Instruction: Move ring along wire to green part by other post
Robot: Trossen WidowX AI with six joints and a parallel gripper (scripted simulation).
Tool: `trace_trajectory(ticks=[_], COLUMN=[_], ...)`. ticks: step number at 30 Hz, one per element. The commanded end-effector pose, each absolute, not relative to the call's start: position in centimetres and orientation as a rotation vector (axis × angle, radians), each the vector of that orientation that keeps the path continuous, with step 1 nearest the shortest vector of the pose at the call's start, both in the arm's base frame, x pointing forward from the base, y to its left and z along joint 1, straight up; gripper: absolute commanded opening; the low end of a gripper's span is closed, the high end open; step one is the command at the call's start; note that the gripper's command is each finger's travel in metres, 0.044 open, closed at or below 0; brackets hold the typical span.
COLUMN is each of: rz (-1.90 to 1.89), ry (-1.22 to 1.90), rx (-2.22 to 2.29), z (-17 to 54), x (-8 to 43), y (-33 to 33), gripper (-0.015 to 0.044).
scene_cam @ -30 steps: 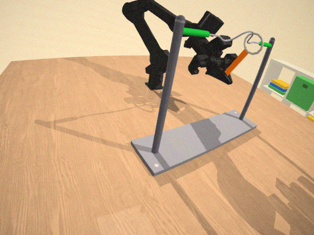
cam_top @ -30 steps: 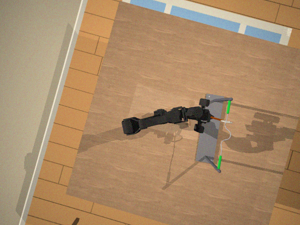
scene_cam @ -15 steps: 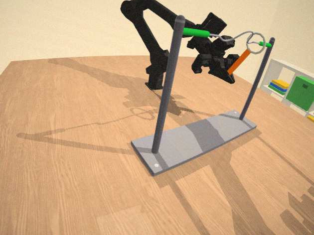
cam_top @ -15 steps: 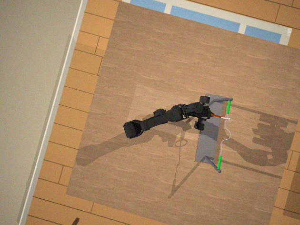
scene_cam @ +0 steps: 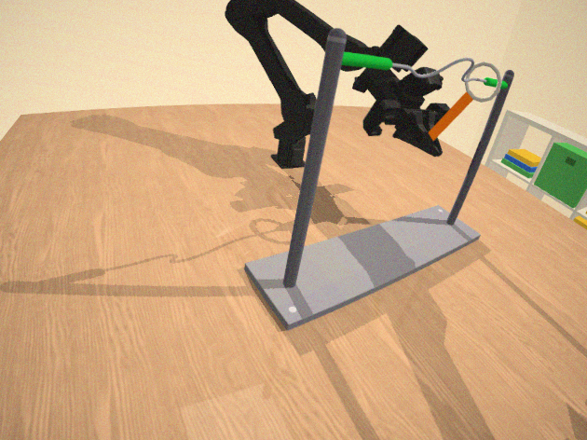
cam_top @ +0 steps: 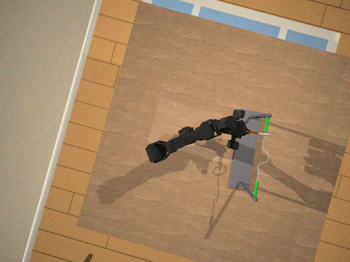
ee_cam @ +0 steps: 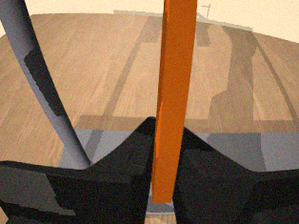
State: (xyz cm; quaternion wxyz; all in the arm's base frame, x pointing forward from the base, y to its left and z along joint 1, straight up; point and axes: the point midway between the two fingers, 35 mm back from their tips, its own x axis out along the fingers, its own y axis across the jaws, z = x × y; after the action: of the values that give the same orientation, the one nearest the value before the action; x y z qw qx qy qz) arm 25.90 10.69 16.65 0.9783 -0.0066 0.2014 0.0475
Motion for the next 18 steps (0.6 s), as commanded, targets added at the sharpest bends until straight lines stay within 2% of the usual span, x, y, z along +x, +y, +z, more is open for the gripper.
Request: trace_trajectory(ticks=[1,18], rz=[0.092,0.09], ry=[0.4,0.399], rx=[-0.017,-0.018], z=[16.8,16.8], x=[25.9,25.7], y=[11.1,12.8], gripper=[-0.015,-0.015])
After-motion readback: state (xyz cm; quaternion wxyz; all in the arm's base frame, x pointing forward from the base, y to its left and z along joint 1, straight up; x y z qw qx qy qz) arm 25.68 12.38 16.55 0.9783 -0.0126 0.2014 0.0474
